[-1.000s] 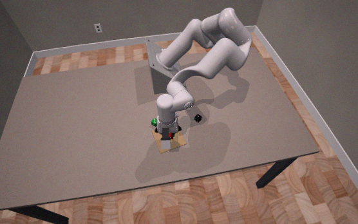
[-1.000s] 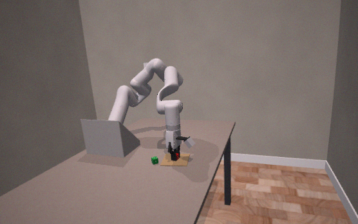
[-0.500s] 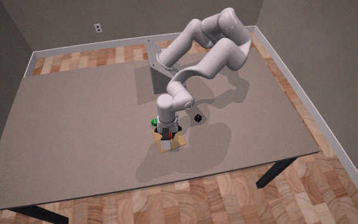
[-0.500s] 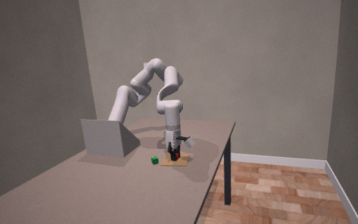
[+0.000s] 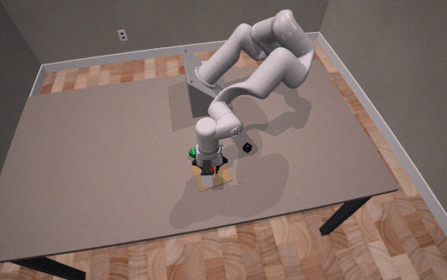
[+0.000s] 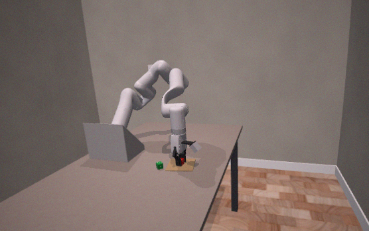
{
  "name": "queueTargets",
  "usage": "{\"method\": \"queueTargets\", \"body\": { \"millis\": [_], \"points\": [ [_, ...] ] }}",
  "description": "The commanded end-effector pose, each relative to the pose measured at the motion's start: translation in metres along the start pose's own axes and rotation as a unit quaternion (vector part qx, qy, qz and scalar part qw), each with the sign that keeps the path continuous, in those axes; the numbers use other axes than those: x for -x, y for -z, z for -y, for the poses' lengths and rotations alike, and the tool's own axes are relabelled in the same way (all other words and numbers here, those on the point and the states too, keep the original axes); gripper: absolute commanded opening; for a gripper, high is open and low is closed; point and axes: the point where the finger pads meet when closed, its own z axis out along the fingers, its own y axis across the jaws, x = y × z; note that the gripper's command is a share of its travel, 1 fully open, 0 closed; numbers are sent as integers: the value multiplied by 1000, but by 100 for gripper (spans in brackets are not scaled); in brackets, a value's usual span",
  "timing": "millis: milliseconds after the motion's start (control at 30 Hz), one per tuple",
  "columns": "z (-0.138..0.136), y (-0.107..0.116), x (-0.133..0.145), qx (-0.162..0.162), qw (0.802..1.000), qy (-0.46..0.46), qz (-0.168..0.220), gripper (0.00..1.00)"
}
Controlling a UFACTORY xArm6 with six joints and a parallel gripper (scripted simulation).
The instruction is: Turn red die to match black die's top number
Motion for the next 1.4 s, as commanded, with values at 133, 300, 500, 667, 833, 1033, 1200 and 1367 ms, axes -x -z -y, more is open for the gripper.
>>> {"method": "queueTargets", "body": {
  "millis": [133,300,500,667,833,1033,1200,1367],
  "points": [
    [0,4,-1,0,1000,0,-2,47],
    [0,19,-1,0,1000,0,-2,47],
    [0,50,-1,0,1000,0,-2,47],
    [0,66,-1,0,1000,0,-2,47],
    [0,86,-1,0,1000,0,-2,47],
    [0,91,-1,0,1000,0,-2,47],
    [0,91,-1,0,1000,0,-2,100],
    [0,91,-1,0,1000,0,-2,100]
  ]
}}
